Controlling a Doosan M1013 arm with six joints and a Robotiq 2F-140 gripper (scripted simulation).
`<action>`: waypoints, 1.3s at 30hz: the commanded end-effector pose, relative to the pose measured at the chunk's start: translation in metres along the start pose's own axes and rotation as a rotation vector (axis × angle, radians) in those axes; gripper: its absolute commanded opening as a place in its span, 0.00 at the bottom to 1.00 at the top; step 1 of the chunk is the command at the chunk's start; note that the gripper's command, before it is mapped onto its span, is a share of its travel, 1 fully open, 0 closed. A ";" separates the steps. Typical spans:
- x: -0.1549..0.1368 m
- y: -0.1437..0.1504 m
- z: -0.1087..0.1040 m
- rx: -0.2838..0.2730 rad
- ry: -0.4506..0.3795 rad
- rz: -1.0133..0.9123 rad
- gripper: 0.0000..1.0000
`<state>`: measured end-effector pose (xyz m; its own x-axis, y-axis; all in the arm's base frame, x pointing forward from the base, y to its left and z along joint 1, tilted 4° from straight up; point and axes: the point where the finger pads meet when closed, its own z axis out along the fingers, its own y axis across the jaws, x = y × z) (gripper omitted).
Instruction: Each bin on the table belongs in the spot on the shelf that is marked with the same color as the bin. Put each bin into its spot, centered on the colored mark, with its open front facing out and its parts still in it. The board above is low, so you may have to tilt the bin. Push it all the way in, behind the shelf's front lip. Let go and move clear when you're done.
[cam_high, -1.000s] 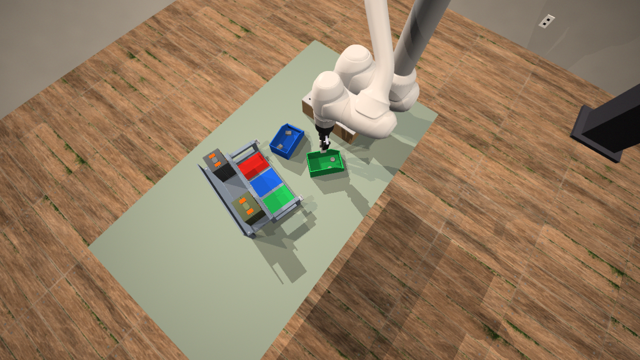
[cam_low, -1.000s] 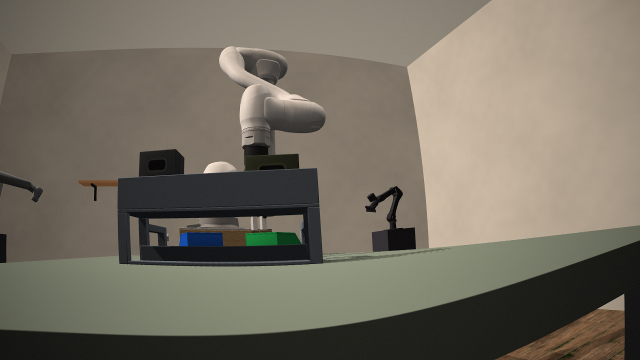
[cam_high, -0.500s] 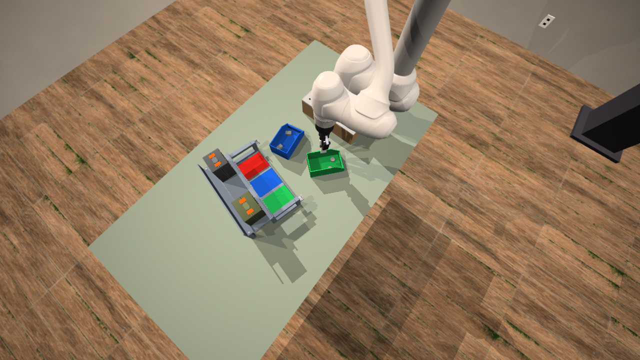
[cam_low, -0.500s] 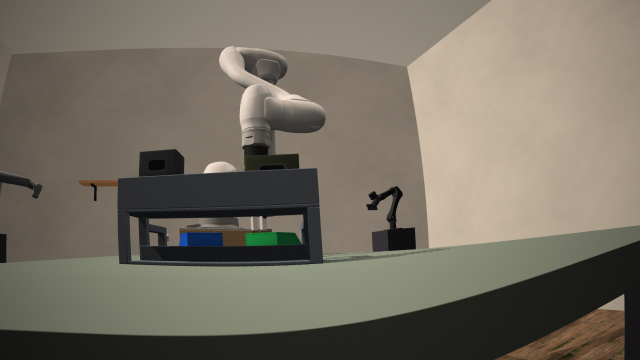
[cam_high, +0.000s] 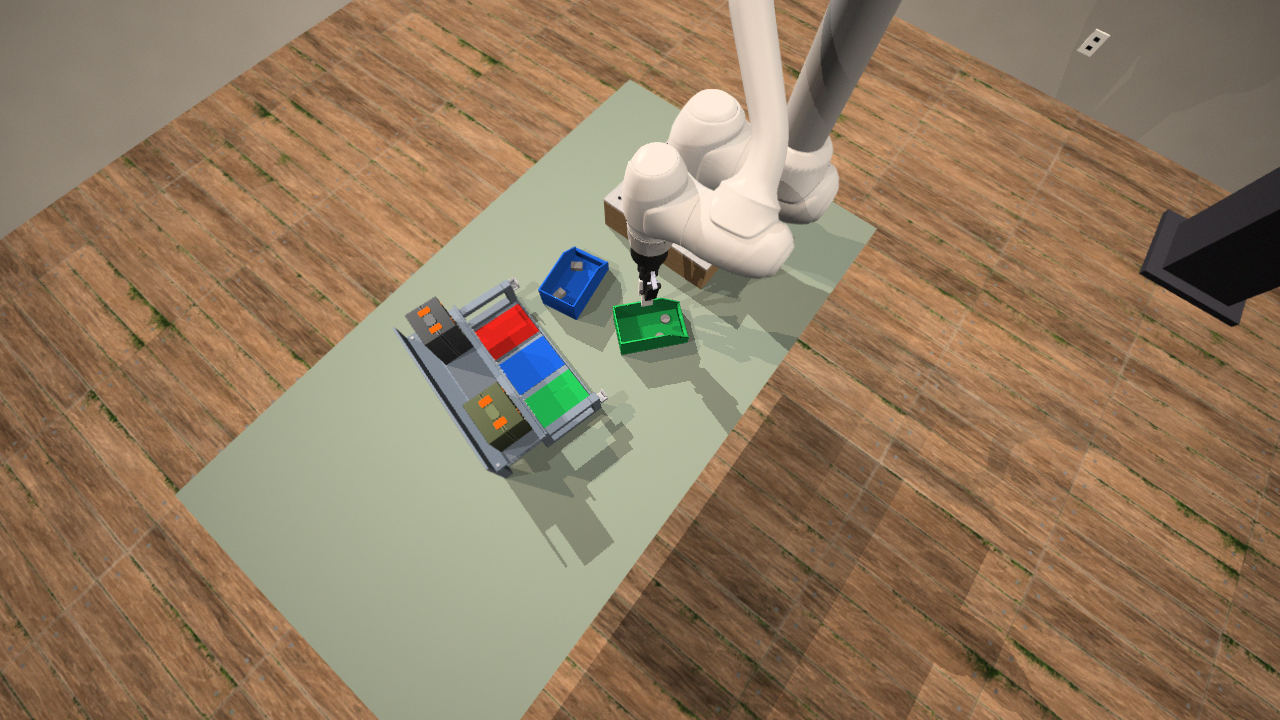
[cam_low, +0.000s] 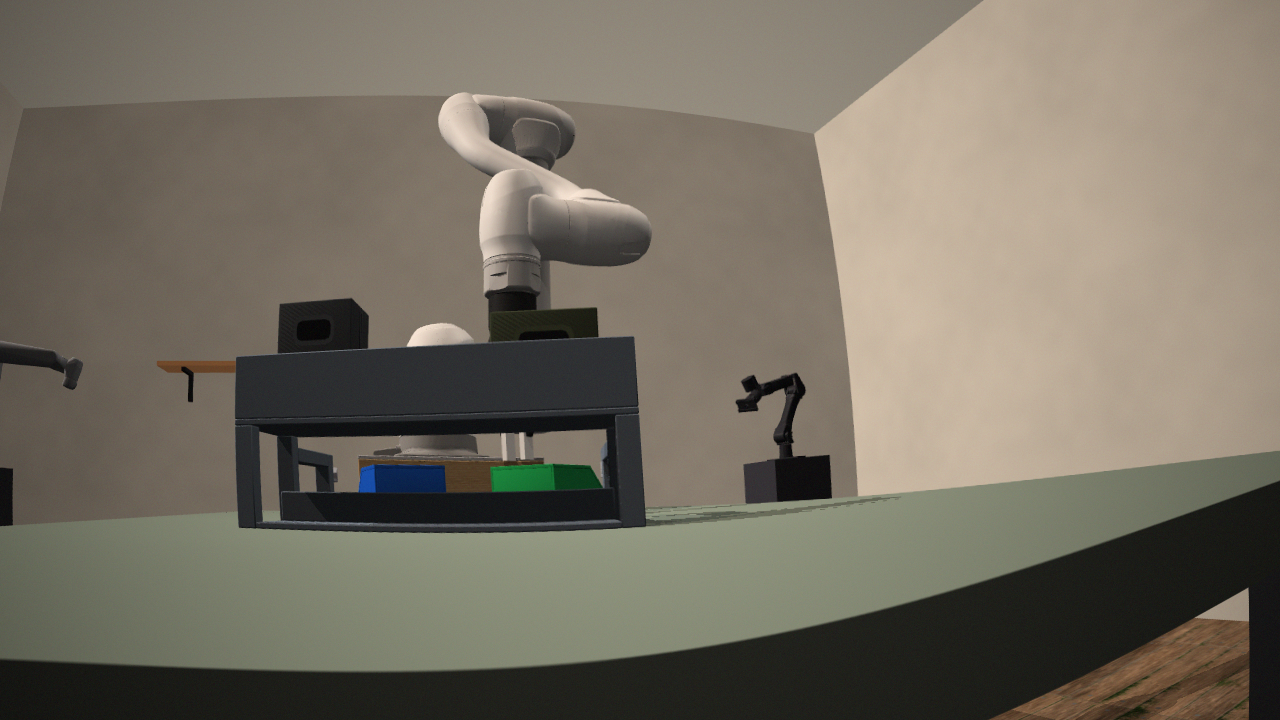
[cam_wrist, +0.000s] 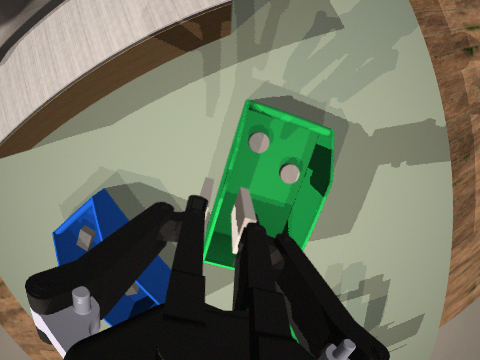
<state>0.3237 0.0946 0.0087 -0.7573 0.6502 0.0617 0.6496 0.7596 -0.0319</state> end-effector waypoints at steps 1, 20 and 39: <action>0.004 -0.003 0.004 0.003 0.005 -0.006 0.24; 0.004 -0.003 0.016 0.003 0.005 -0.006 0.24; 0.004 -0.003 0.035 0.003 0.005 -0.006 0.24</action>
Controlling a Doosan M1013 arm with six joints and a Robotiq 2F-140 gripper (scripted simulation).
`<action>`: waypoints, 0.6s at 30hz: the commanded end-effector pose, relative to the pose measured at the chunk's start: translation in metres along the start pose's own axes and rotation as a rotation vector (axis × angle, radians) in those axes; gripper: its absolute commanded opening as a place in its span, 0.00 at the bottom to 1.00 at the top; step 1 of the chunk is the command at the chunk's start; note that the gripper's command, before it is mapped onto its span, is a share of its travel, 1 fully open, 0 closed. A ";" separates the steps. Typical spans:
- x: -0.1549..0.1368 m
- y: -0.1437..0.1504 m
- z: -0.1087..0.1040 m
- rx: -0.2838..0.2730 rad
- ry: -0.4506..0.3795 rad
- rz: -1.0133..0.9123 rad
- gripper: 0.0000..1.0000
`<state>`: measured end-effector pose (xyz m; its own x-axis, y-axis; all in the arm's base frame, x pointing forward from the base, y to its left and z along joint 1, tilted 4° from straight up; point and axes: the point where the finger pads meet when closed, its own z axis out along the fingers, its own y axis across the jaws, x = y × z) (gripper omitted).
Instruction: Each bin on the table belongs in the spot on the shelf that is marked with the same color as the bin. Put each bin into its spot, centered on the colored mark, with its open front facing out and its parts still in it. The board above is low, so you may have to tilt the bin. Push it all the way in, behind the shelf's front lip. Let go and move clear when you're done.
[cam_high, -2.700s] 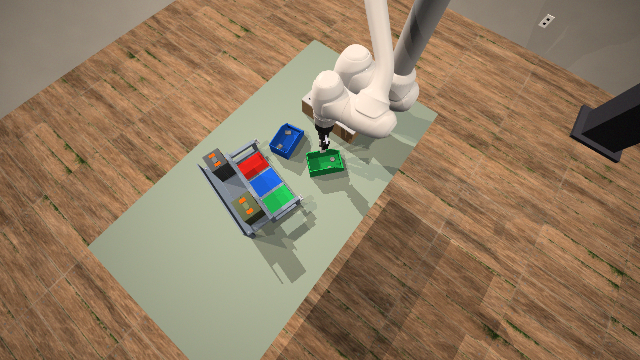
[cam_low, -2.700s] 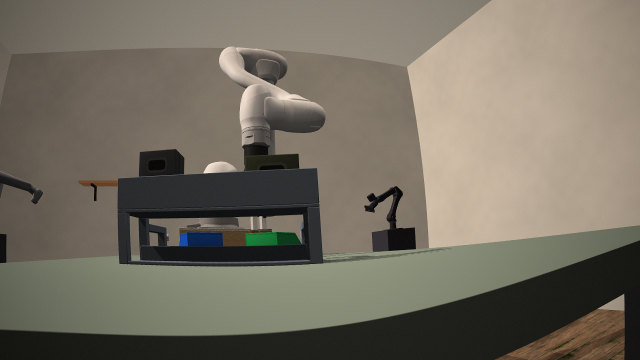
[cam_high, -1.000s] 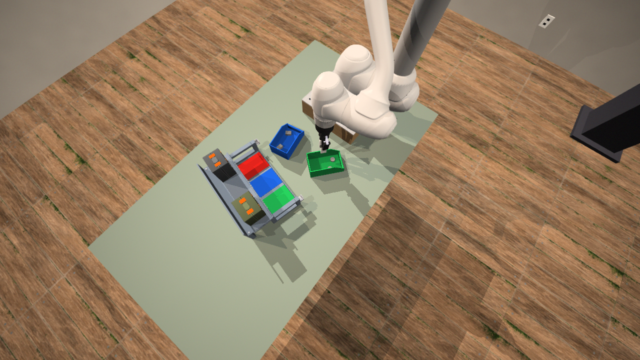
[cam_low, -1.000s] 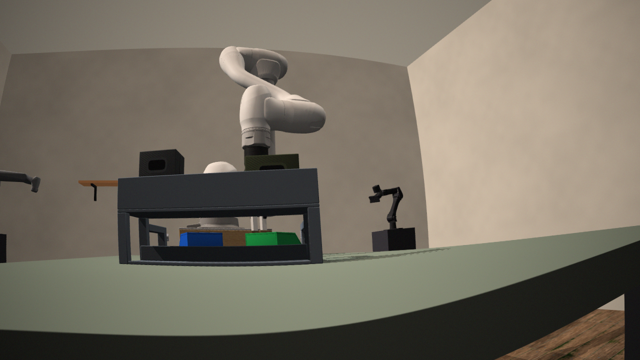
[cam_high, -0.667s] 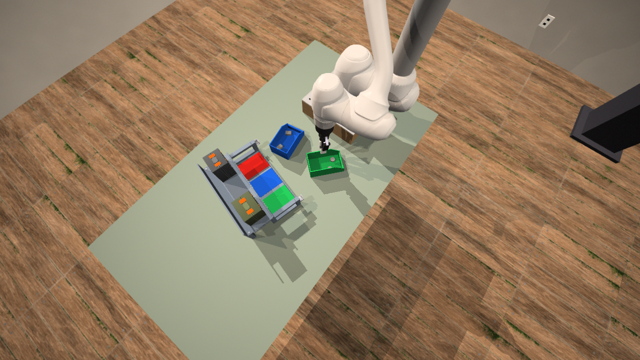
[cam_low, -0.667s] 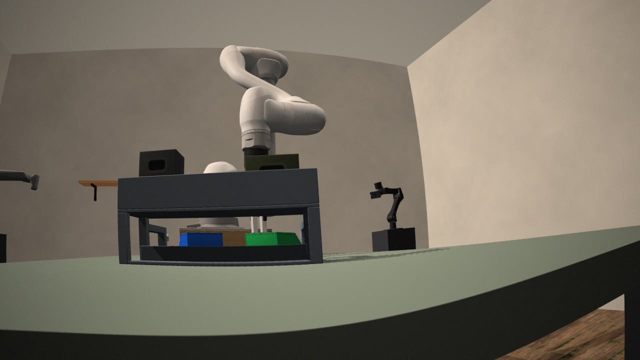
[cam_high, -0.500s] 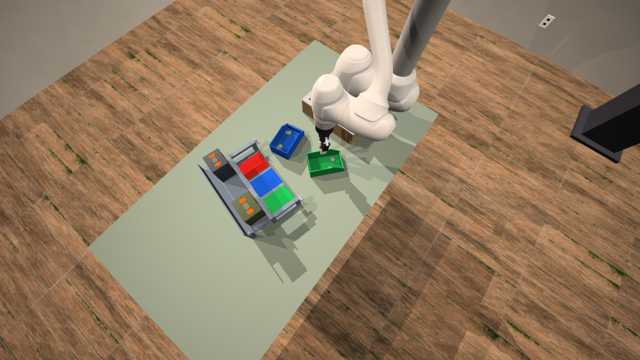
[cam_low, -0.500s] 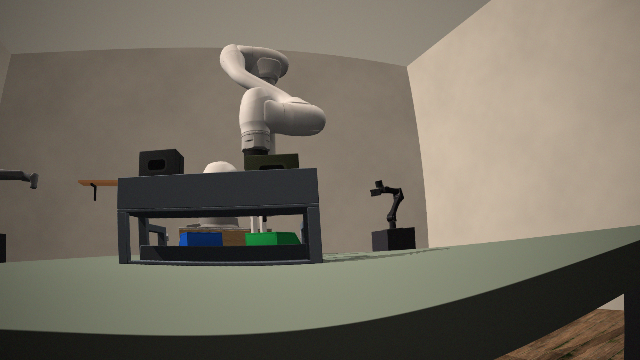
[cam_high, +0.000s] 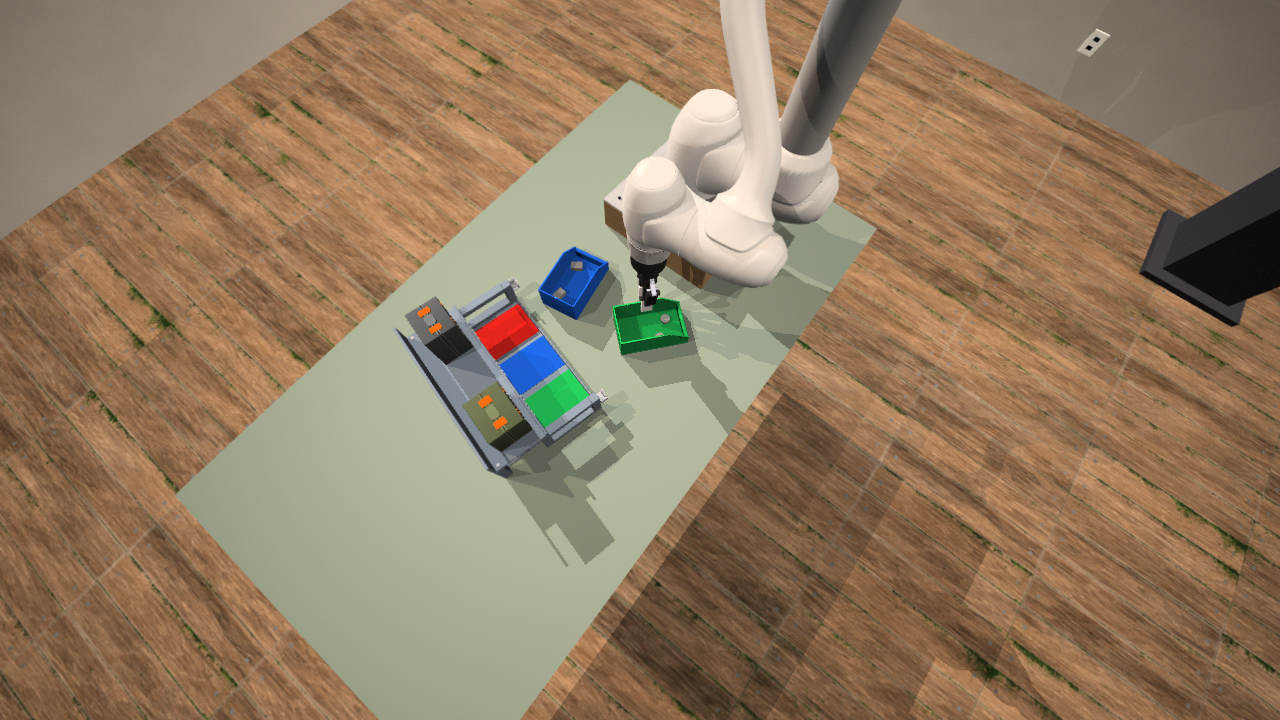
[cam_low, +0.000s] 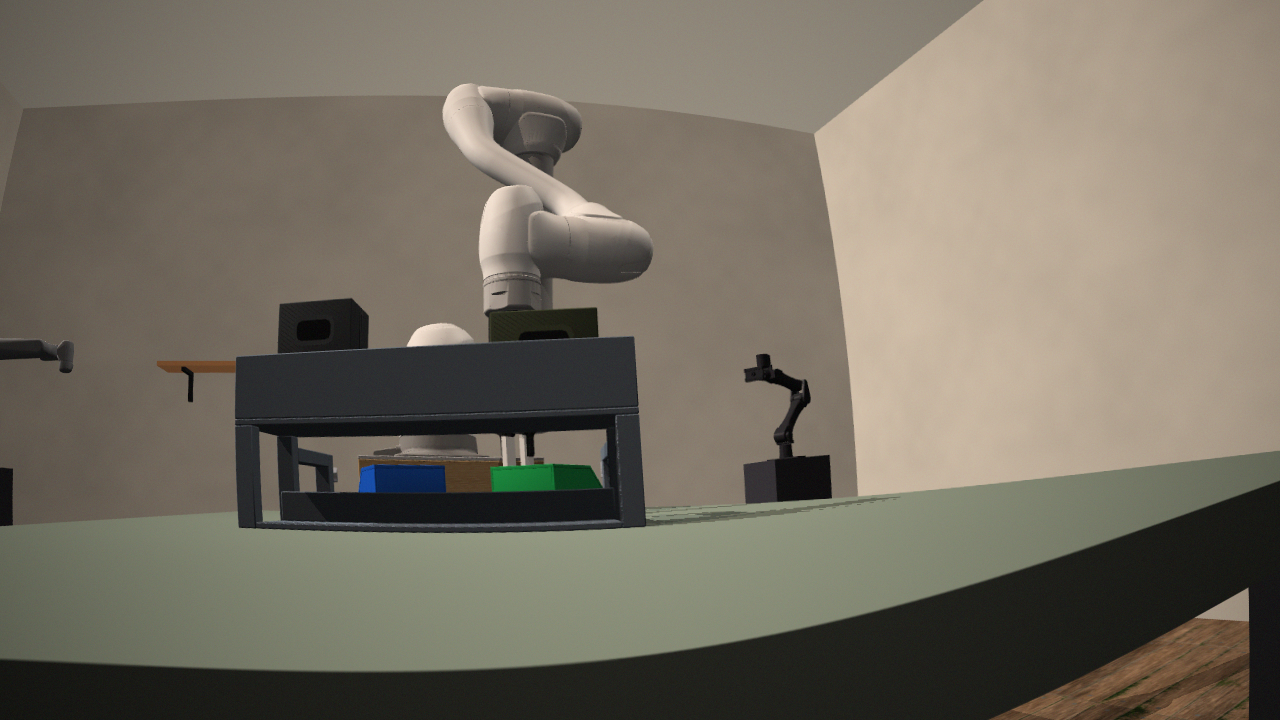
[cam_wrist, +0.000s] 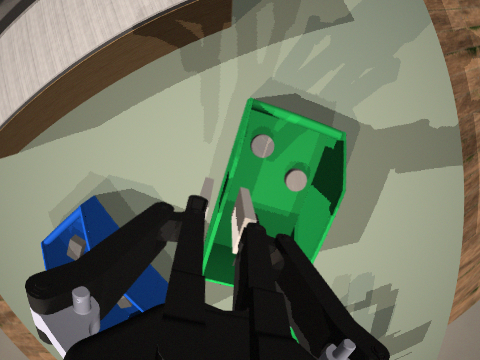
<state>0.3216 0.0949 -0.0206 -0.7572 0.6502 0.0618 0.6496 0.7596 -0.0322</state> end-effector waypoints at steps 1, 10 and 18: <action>0.004 -0.003 0.007 0.003 0.005 -0.006 0.24; 0.004 -0.003 0.015 0.003 0.005 -0.006 0.24; 0.004 -0.003 0.017 0.003 0.005 -0.006 0.24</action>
<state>0.3209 0.0952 -0.0337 -0.7572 0.6502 0.0617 0.6496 0.7596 -0.0320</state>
